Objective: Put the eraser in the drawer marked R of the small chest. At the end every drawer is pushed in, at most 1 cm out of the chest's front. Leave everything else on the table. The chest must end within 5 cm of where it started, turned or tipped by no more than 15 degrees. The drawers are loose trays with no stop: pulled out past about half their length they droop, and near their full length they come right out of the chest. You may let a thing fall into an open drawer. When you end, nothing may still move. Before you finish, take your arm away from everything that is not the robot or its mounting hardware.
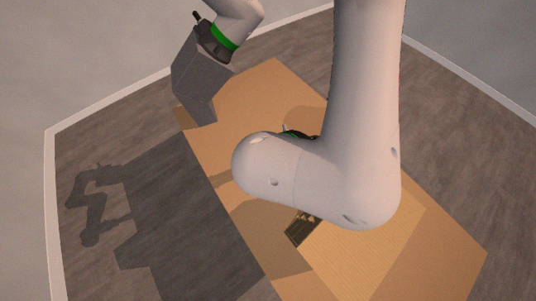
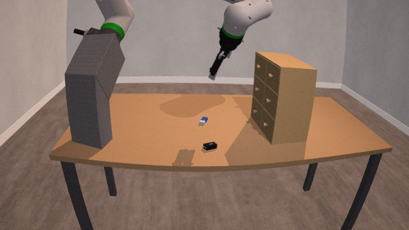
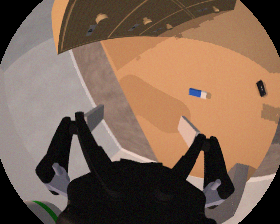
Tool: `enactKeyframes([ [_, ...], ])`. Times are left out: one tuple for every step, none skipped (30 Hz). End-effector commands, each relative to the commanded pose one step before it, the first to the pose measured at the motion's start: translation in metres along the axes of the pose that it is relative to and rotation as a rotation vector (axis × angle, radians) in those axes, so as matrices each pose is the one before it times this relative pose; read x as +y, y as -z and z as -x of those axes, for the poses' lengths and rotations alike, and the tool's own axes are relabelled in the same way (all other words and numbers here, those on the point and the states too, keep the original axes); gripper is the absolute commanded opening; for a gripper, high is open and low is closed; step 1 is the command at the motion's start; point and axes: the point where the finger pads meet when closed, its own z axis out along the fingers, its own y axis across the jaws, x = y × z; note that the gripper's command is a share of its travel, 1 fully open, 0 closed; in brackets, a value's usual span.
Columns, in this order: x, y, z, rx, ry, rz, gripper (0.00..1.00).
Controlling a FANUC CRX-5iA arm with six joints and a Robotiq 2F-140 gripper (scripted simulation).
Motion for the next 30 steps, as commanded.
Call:
enactKeyframes([
  [0.02936, 0.06575, 0.00349, 0.12297, 0.15768, 0.19522, 1.00],
  [0.00319, 0.00521, 0.00035, 0.01988, 0.02573, 0.03178, 1.00],
  [0.00000, 0.00000, 0.00000, 0.00000, 0.00000, 0.00000, 1.00],
  [0.00000, 0.00000, 0.00000, 0.00000, 0.00000, 0.00000, 1.00],
  [0.01967, 0.03346, 0.00223, 0.03735, 0.07383, 0.10198, 1.00],
  [0.00414, 0.00577, 0.00067, 0.01569, 0.02180, 0.02875, 1.00],
  [0.00000, 0.00000, 0.00000, 0.00355, 0.00482, 0.00637, 1.00],
  [0.00000, 0.00000, 0.00000, 0.00000, 0.00000, 0.00000, 1.00],
  [0.02141, 0.03158, 0.00372, 0.02627, 0.06721, 0.09716, 1.00],
  [0.00351, 0.00425, 0.00079, 0.00781, 0.01181, 0.01648, 1.00],
  [0.00000, 0.00000, 0.00000, 0.00000, 0.00000, 0.00000, 1.00],
  [0.00000, 0.00000, 0.00000, 0.00000, 0.00000, 0.00000, 1.00],
  [0.02233, 0.02993, 0.00544, 0.02152, 0.06429, 0.09549, 1.00],
  [0.00000, 0.00000, 0.00000, 0.00000, 0.00000, 0.00000, 1.00],
  [0.00000, 0.00000, 0.00000, 0.00000, 0.00000, 0.00000, 1.00],
  [0.01747, 0.02175, 0.00524, 0.01177, 0.04643, 0.07059, 1.00],
  [0.00000, 0.00000, 0.00000, 0.00000, 0.00000, 0.00000, 1.00],
  [0.00000, 0.00000, 0.00000, 0.00000, 0.00000, 0.00000, 1.00],
  [0.01109, 0.01307, 0.00379, 0.00546, 0.02799, 0.04313, 1.00],
  [0.00000, 0.00000, 0.00000, 0.00000, 0.00000, 0.00000, 1.00],
  [0.00000, 0.00000, 0.00000, 0.00000, 0.00000, 0.00000, 1.00],
  [0.00487, 0.00554, 0.00178, 0.00194, 0.01194, 0.01851, 1.00],
  [0.00080, 0.00089, 0.00030, 0.00029, 0.00193, 0.00300, 1.00],
  [0.00000, 0.00000, 0.00000, 0.00000, 0.00000, 0.00000, 1.00],
  [0.00000, 0.00000, 0.00000, 0.00000, 0.00000, 0.00000, 1.00],
  [0.00000, 0.00000, 0.00000, 0.00000, 0.00000, 0.00000, 1.00],
  [0.00000, 0.00000, 0.00000, 0.00000, 0.00000, 0.00000, 1.00],
  [0.00000, 0.00000, 0.00000, 0.00000, 0.00000, 0.00000, 1.00],
  [0.00000, 0.00000, 0.00000, 0.00000, 0.00000, 0.00000, 1.00],
  [0.00000, 0.00000, 0.00000, 0.00000, 0.00000, 0.00000, 1.00],
])
